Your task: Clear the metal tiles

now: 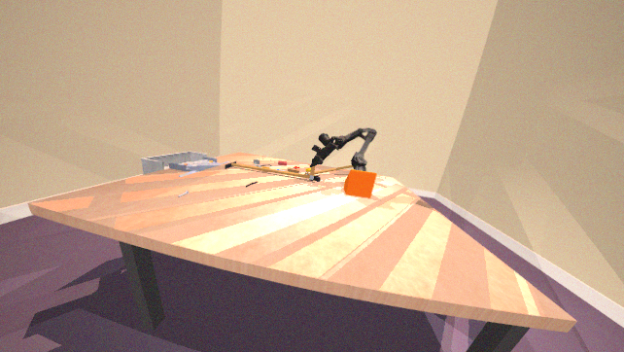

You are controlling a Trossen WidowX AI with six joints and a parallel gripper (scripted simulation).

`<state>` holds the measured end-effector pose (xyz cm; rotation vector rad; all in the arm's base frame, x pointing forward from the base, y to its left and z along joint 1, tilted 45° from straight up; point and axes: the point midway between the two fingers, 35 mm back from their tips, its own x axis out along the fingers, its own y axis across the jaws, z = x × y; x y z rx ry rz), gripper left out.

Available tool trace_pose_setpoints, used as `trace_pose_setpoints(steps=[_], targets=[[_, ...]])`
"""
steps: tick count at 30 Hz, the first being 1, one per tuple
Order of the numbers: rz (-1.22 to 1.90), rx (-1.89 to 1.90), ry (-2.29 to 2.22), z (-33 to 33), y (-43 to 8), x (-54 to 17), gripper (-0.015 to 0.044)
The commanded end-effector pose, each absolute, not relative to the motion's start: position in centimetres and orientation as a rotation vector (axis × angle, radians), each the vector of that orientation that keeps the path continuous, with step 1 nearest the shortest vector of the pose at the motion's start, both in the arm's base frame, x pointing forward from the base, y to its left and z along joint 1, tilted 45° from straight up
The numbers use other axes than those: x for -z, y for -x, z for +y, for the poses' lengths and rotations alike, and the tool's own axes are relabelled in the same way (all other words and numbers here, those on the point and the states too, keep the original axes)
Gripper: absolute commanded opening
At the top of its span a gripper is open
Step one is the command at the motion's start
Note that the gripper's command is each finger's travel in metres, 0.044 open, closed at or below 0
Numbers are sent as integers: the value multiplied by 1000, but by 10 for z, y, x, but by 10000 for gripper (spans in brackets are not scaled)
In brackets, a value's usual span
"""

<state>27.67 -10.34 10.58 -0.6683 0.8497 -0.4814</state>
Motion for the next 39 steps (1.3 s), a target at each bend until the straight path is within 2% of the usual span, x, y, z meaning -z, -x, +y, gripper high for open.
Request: trace_pose_setpoints(steps=[1,39], targets=[[842,485,664,-102,-274,-106,0],[846,490,656,-67,-276,-70,0]])
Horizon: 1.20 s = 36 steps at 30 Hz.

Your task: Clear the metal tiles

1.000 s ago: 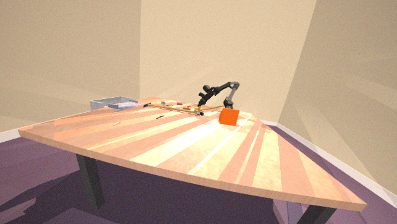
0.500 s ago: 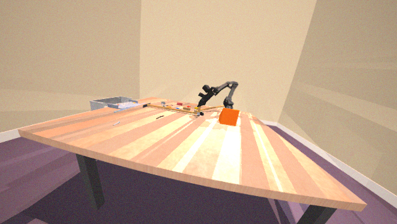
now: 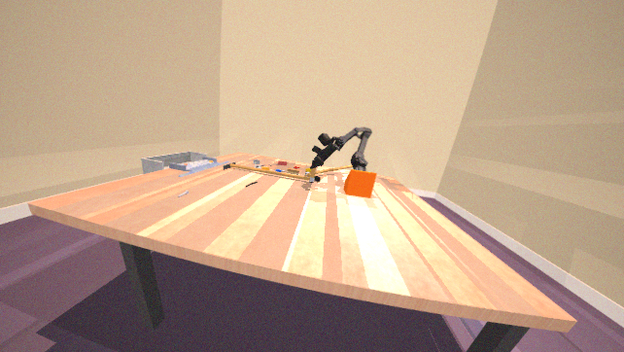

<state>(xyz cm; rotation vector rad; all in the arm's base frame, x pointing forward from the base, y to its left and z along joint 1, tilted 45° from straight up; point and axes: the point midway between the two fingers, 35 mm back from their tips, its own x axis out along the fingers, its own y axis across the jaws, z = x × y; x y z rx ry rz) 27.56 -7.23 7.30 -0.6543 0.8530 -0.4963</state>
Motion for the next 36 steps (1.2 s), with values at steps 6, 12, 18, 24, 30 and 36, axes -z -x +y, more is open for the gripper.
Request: trace_pose_setpoints(steps=[6,12,18,24,30,36], targets=[[843,492,658,-61,-275,-65,0],[843,492,658,-61,-278,-65,0],[844,491,658,-60,-281,-65,0],[844,491,658,-60,-291,-67,0],[844,490,658,-60,-300,-68,0],[844,489,658,-60,-310,-70,0]])
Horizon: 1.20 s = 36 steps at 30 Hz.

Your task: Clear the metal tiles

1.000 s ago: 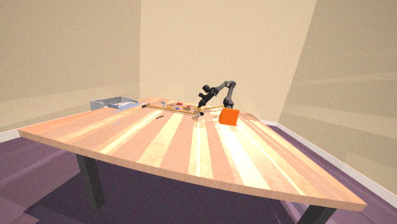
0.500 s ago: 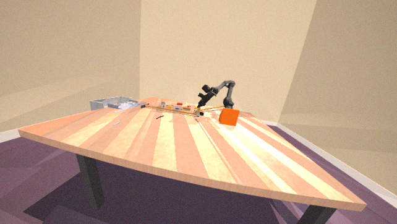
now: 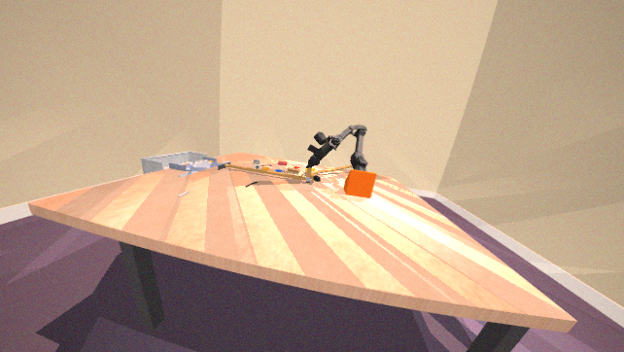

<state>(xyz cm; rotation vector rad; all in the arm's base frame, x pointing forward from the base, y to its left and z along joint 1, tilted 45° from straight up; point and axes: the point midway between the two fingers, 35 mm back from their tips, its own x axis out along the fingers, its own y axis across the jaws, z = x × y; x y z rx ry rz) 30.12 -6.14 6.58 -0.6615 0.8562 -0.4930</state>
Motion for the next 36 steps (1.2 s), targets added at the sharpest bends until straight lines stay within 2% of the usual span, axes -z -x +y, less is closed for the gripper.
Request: trace_pose_setpoints(steps=[1,36], targets=[[844,489,658,-60,-312,-70,0],[843,485,659,-67,-368,-72,0]])
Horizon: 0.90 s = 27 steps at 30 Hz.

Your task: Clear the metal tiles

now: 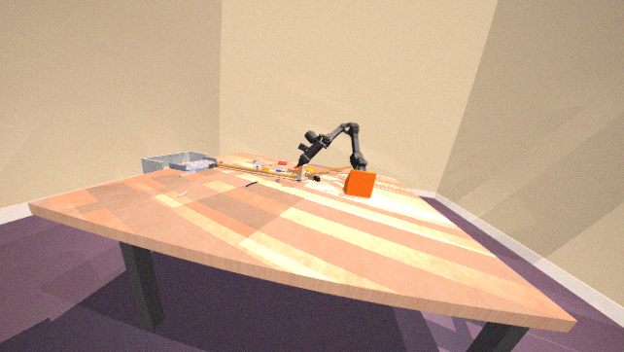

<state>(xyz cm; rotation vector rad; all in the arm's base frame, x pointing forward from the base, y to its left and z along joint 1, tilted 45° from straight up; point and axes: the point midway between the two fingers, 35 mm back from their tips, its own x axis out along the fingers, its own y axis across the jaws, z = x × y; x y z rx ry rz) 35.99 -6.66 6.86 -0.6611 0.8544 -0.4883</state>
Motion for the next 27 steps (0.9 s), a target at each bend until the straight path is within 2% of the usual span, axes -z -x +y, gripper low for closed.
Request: trace_pose_setpoints(steps=[1,27], targets=[[843,485,659,-67,-370,-71,0],[841,484,660,-79,-408,-78,0]])
